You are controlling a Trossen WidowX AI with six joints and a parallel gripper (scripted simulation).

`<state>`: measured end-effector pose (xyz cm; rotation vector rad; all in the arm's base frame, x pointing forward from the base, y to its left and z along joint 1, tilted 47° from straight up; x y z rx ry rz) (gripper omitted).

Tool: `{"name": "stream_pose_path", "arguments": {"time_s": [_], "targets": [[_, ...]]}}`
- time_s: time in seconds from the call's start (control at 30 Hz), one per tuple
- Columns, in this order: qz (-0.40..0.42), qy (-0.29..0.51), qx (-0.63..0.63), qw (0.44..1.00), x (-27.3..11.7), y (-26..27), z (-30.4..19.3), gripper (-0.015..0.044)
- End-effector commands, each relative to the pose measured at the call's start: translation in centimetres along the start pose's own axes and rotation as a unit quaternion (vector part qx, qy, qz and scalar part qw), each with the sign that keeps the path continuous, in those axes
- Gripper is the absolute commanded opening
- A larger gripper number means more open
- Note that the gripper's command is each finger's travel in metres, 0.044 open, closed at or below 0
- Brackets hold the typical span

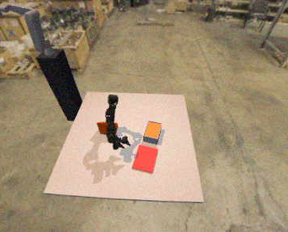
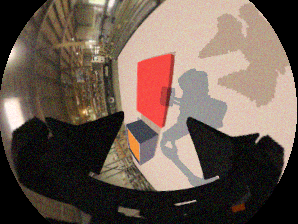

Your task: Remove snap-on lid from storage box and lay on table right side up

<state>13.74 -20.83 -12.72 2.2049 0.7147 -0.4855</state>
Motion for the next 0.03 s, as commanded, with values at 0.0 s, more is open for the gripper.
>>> {"name": "stream_pose_path", "arguments": {"time_s": [0.0], "targets": [[-0.001, -0.002, -0.001, 1.0, -0.02, 0.03, 0.04, 0.044]]}}
Point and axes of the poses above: the point midway between the two fingers, 35 mm back from their tips, its own x axis out along the fingers, its own y axis across the jaws, z = x × y, the point moved 7 cm from there along -x, back along the fingers, and after that the axes turned 7 degrees about -x, right-handed, at the moved point
